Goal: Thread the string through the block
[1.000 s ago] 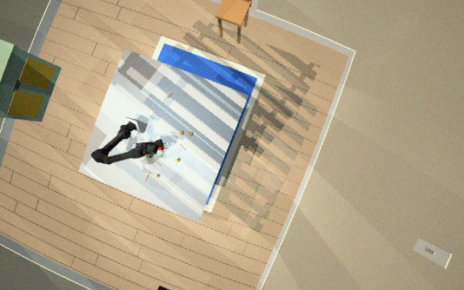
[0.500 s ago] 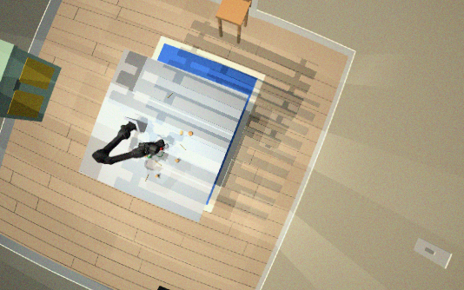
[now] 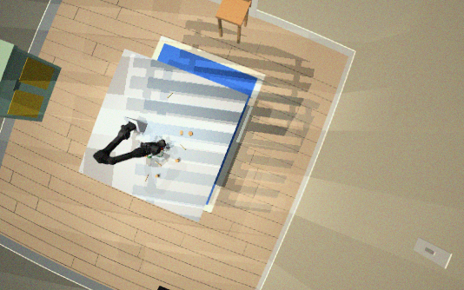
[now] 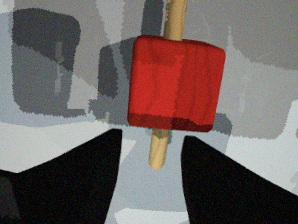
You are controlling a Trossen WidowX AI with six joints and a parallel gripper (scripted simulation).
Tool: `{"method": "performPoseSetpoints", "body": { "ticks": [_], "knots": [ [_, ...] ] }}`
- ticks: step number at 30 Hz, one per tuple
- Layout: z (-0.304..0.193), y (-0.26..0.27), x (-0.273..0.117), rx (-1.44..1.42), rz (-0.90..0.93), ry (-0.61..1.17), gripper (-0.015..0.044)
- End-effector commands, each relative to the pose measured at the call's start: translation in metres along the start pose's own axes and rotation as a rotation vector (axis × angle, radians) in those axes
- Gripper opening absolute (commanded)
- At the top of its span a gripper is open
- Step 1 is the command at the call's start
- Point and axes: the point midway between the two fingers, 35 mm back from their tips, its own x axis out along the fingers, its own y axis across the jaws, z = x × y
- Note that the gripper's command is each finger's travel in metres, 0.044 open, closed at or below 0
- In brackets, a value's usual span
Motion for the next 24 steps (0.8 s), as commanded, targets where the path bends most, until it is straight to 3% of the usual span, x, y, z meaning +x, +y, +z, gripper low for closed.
{"method": "performPoseSetpoints", "body": {
  "ticks": [1, 12, 17, 24],
  "knots": [
    [-0.002, -0.002, 0.0075, -0.009, -0.01, 0.001, 0.0122],
    [-0.0023, -0.0034, 0.0143, -0.009, -0.011, -0.001, 0.0122],
    [-0.0014, -0.0027, 0.013, -0.003, -0.006, 0.0, 0.0],
    [-0.0014, -0.0027, 0.013, -0.003, -0.006, 0.0, 0.0]
  ]
}}
